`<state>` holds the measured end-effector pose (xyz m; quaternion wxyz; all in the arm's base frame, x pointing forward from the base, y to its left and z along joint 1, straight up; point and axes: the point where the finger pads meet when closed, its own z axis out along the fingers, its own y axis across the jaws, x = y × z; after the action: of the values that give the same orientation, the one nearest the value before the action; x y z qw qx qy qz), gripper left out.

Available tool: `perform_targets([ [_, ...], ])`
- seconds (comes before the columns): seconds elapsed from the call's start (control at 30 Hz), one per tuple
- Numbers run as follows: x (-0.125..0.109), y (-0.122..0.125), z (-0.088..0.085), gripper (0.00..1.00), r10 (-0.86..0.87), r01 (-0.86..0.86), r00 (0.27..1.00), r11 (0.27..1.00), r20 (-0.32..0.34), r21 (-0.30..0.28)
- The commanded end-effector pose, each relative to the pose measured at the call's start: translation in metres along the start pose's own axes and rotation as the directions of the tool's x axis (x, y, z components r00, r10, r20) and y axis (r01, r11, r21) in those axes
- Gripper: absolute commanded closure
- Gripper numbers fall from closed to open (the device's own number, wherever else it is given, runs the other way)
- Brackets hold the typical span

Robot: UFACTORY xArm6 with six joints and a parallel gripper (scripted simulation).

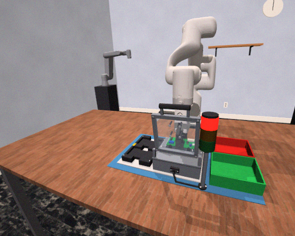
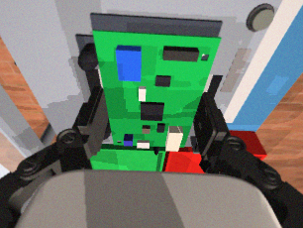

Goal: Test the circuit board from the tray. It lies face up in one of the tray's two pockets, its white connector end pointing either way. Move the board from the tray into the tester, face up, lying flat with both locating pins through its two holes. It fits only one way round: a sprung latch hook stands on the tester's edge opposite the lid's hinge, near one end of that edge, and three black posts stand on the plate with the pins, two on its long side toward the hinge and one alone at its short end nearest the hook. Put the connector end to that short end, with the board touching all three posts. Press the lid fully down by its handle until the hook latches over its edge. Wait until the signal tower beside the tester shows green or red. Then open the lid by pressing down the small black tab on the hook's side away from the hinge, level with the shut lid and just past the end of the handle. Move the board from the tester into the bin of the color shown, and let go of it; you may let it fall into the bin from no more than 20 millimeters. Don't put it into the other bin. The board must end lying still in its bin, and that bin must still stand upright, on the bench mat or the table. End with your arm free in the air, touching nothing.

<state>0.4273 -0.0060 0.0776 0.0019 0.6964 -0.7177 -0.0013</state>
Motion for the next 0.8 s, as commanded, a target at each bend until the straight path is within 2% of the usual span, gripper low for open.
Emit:
perform_targets([
  [0.0, 0.0, -0.0015, -0.0029, 0.21, 0.0, 0.0, 1.0, 1.0, 0.0, 0.004],
  [0.77, 0.0, -0.0015, -0.0076, 0.21, 0.0, 0.0, 1.0, 1.0, 0.0, 0.004],
])
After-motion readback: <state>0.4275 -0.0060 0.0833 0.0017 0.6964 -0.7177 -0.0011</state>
